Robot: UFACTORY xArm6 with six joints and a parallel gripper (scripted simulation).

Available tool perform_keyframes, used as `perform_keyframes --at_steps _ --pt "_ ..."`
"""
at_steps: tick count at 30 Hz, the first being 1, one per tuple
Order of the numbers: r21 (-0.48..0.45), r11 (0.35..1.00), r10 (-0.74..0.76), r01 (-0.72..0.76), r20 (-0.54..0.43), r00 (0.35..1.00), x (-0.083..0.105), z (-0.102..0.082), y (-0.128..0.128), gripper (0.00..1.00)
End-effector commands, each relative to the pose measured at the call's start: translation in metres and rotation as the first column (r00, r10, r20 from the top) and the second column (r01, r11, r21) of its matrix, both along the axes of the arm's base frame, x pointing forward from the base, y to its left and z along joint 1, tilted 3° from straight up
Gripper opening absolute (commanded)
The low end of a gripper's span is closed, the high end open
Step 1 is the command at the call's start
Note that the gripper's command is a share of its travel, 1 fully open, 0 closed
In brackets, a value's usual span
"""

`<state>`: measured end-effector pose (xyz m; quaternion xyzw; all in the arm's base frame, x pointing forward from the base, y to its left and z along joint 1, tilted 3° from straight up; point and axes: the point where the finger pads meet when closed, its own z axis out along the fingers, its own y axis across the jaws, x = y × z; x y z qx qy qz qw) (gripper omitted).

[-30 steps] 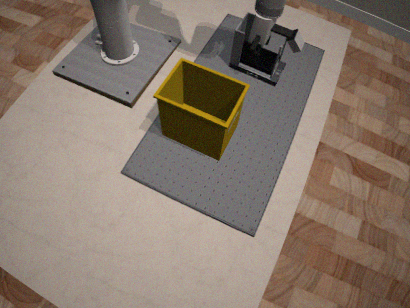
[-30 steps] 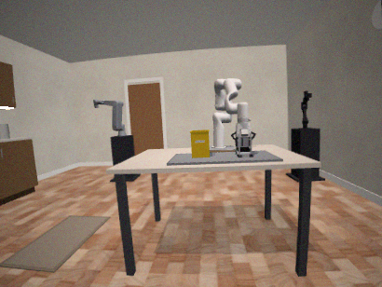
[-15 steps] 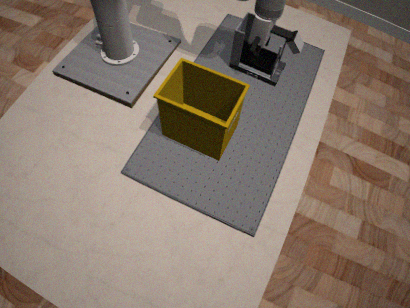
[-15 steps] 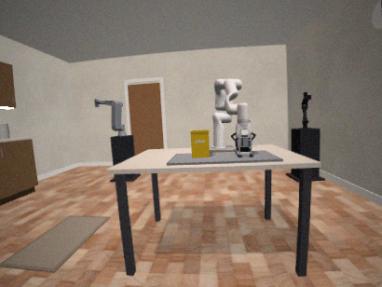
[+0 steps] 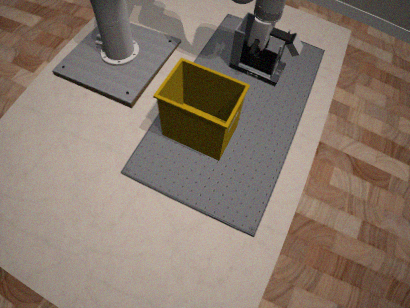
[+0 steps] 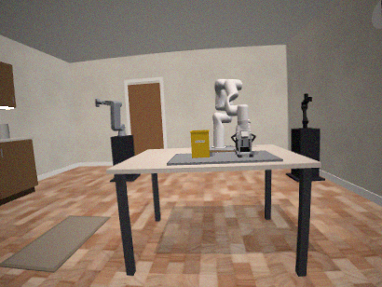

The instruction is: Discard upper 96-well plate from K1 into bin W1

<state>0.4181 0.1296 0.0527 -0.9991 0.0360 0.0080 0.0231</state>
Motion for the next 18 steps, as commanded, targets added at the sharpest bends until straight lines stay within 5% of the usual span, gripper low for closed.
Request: perform_keyframes --at_steps 1,18 --pt "0.001 1.0 0.0 0.0 0.004 1.0 0.0015 -0.0014 0.0005 1.0" --pt "0.001 1.0 0.0 0.0 0.004 1.0 0.0014 -0.0048 0.0007 1.0"
